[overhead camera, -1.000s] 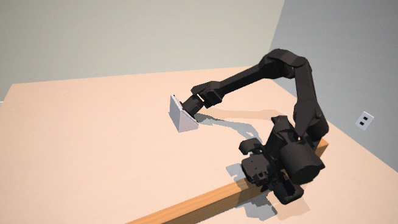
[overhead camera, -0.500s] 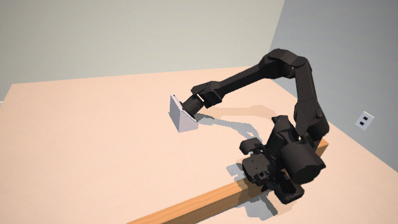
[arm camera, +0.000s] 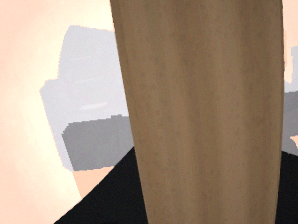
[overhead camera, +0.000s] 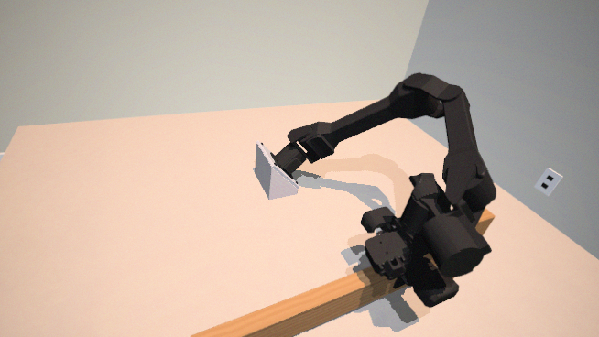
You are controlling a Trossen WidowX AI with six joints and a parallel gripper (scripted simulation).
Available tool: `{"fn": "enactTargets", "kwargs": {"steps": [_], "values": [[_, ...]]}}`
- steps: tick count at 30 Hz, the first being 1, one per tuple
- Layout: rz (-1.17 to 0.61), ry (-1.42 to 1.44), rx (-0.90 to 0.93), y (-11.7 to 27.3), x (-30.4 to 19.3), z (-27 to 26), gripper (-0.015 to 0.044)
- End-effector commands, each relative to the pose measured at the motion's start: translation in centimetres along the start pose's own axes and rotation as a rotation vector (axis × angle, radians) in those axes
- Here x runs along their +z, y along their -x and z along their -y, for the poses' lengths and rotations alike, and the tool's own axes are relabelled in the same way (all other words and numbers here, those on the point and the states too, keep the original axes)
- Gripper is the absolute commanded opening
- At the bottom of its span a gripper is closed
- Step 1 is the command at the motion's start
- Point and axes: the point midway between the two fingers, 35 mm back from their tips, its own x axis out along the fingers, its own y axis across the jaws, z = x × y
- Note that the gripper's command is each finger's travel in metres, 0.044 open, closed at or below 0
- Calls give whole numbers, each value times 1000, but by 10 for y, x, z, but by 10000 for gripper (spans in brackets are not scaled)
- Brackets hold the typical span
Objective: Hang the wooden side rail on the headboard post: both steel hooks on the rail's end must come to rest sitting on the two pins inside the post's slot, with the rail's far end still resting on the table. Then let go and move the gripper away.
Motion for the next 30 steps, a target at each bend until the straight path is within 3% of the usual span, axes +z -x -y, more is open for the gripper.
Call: {"fn": "enactTargets", "kwargs": {"steps": [1,30], "values": [[1,-6,11,4,0,-1,0],[0,-6,11,3,-4,-1,0]]}}
